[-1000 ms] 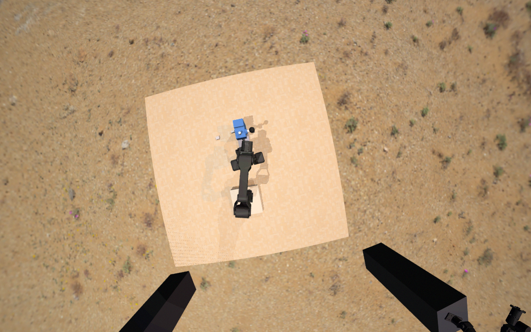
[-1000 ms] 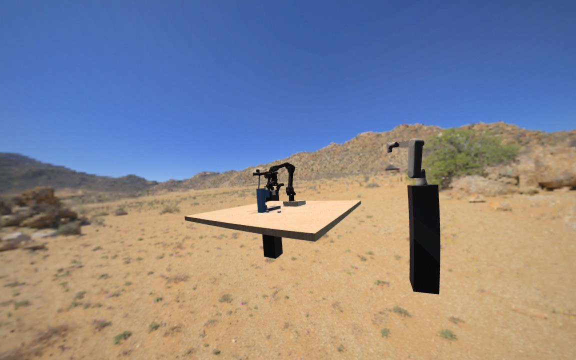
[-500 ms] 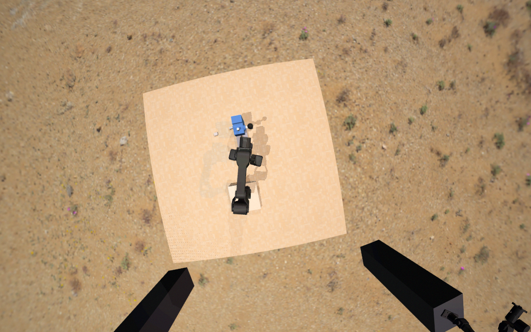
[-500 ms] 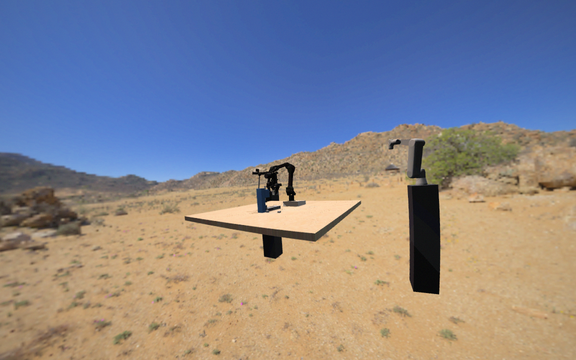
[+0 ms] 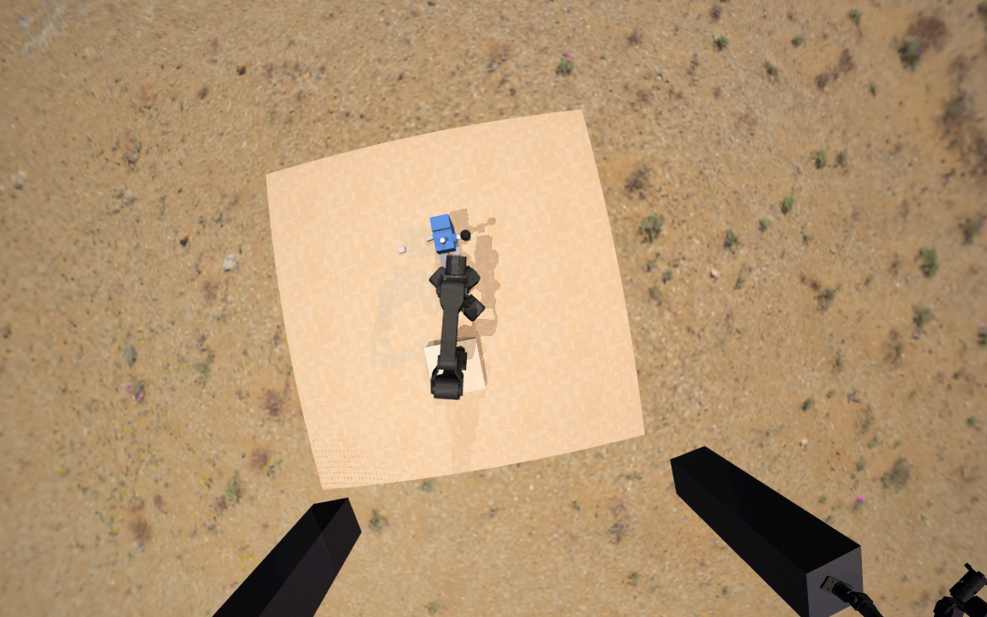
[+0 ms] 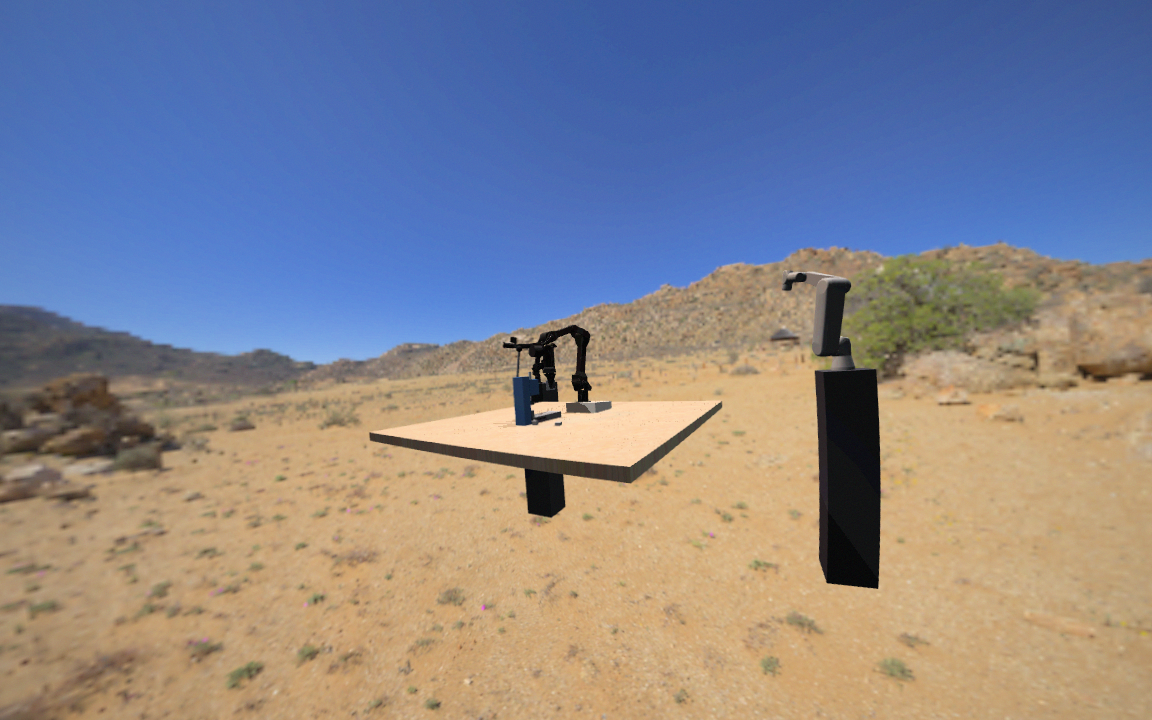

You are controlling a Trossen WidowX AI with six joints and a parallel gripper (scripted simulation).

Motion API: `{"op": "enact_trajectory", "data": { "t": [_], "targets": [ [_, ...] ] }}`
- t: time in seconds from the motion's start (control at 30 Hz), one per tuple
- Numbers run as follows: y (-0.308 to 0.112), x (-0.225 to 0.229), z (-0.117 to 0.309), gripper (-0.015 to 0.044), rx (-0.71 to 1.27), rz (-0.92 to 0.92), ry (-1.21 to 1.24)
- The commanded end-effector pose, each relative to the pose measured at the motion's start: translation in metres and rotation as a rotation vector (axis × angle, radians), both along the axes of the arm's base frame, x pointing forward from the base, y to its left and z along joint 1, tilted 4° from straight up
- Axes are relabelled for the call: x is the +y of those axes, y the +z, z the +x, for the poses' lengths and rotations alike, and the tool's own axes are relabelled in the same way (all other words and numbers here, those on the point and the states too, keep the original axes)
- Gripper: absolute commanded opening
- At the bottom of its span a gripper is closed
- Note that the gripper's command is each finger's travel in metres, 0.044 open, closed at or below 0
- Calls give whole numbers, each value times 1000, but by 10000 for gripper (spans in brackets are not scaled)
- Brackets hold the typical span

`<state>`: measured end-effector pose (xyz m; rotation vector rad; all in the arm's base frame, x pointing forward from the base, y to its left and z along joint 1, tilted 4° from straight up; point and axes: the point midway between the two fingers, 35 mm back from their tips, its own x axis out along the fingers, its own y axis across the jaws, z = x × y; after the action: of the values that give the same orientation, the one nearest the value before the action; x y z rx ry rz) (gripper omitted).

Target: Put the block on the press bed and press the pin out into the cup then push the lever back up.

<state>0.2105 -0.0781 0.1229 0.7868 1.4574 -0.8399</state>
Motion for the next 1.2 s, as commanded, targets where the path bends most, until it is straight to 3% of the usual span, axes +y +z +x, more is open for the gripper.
{"op": "enact_trajectory", "data": {
  "t": [0.0,0.47,0.7,1.0,1.17],
  "targets": [
    [0,-1,0,0,1,-13,-153],
    [0,-1,0,0,-4,-38,-616],
    [-1,0,0,0,-4,-39,-622],
    [-61,10,26,0,-6,-37,-622],
    [-66,11,27,0,-6,-37,-622]
  ]
}}
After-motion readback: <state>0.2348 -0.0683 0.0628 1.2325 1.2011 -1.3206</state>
